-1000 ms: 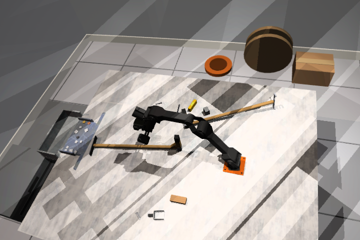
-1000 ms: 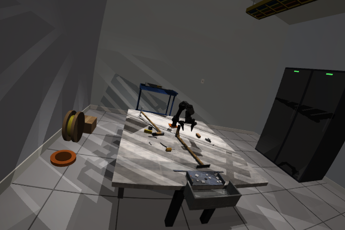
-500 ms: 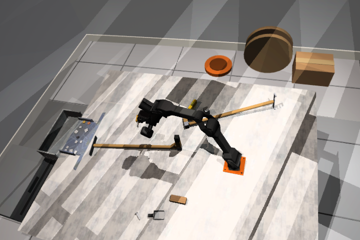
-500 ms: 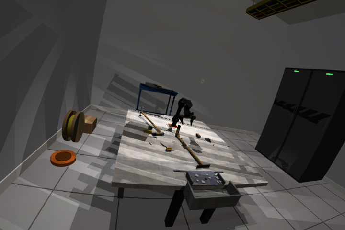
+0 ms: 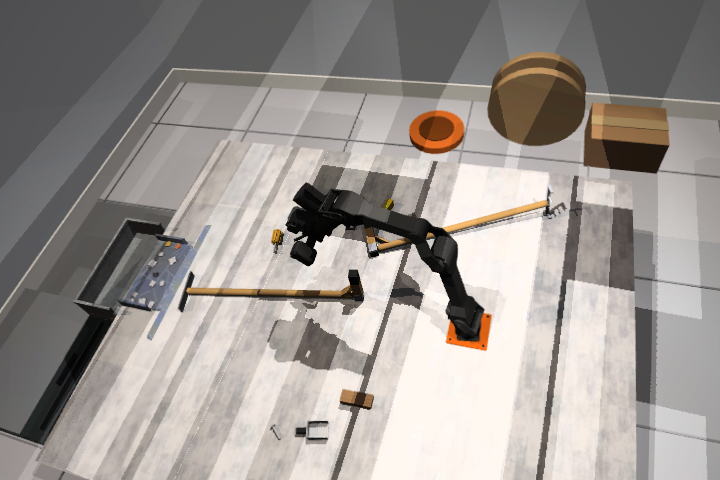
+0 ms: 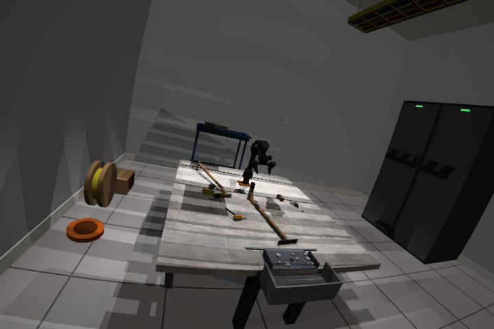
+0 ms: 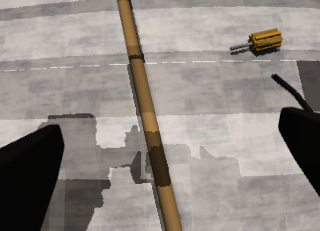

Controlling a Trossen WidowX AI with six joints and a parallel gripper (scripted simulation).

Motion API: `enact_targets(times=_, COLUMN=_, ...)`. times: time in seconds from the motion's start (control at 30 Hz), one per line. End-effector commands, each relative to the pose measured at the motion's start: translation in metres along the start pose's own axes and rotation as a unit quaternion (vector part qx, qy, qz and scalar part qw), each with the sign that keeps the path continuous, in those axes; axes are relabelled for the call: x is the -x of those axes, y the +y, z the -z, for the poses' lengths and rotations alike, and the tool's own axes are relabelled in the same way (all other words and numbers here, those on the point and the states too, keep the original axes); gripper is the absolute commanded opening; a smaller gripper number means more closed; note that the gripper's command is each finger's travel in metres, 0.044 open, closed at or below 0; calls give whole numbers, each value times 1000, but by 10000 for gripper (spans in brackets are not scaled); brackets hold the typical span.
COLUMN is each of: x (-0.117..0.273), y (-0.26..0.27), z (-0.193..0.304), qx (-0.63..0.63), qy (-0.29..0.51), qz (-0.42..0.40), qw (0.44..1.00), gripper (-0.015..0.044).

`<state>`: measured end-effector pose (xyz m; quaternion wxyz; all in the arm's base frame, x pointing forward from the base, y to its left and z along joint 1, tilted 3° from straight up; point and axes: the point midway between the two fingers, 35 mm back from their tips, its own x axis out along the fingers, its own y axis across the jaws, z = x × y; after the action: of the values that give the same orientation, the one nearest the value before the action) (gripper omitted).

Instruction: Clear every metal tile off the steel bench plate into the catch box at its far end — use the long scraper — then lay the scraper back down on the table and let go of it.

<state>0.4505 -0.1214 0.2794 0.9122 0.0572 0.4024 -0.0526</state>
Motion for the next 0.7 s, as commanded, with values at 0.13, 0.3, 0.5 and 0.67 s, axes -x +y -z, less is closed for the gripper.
enact_targets(times=0.13, x=28, y=-2, z=-2, qx=-1, qy=-33, qz=-3, qw=999, gripper=440)
enact_targets(times=0.3, x=45, y=-3, z=-2, qx=-2, qy=-54, qz=-3, qw=999, gripper=440)
enact_targets(times=0.5, x=67, y=-3, z=-1, qx=-2, qy=-80, qz=-3, qw=997, gripper=440)
enact_targets(times=0.67, x=84, y=-3, z=1, qx=-1, qy=-101, qz=-3, qw=995, gripper=440)
